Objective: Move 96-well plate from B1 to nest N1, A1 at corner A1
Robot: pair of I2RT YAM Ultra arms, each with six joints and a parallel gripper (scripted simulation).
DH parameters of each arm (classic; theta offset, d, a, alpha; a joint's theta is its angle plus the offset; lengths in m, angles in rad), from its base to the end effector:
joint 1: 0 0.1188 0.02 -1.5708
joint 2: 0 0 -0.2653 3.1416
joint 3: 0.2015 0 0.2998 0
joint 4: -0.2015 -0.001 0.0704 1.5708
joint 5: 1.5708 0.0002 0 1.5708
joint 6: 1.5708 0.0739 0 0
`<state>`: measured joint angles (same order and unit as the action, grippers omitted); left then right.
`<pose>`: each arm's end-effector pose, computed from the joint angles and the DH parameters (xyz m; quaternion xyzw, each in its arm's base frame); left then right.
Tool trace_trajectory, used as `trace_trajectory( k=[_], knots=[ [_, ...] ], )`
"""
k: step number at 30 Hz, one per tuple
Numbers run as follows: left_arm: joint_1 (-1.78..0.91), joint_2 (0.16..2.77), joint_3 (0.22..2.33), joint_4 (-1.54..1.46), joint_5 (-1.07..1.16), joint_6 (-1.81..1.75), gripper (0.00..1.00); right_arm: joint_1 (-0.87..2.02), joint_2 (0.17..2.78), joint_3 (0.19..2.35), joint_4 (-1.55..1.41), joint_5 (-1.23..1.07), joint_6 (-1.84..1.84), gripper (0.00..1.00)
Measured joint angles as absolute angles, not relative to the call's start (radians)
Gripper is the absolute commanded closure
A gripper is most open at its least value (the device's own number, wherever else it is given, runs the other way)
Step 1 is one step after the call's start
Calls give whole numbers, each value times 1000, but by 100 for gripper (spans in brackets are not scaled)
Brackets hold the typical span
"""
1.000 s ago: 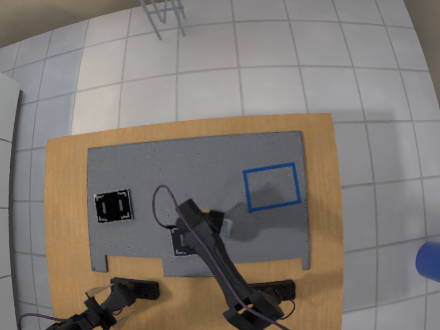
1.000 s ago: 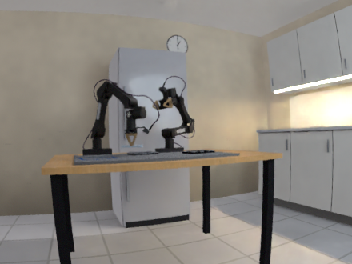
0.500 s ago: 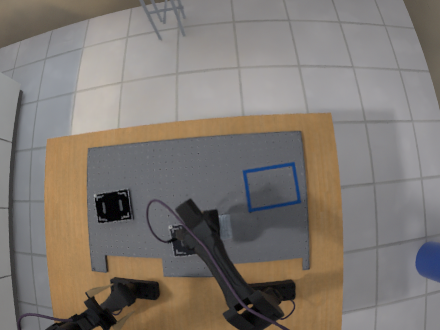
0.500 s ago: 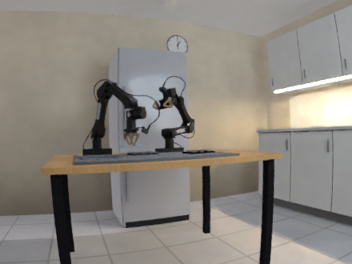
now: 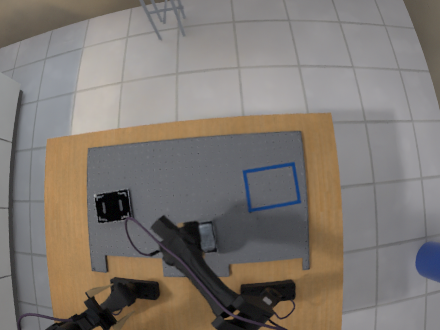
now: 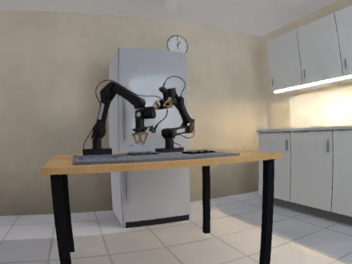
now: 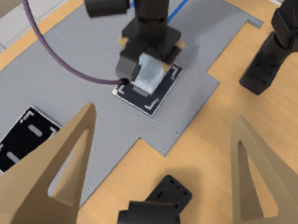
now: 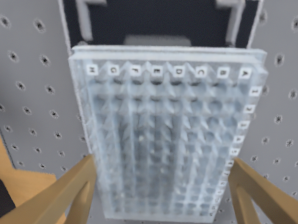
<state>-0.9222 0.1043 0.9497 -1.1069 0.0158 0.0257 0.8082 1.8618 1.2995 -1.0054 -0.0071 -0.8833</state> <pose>0.0273 -0.0363 0.3685 0.3663 0.7036 -0.2695 0.5460 0.2592 0.2735 0.1228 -0.7485 0.6632 0.0035 0.0017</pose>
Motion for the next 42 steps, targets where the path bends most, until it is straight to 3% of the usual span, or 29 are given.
trace_trajectory(
  k=[42],
  knots=[
    [-922,104,950,-1107,16,26,0,846,1906,1293,-962,-7,-828,22]
  ],
)
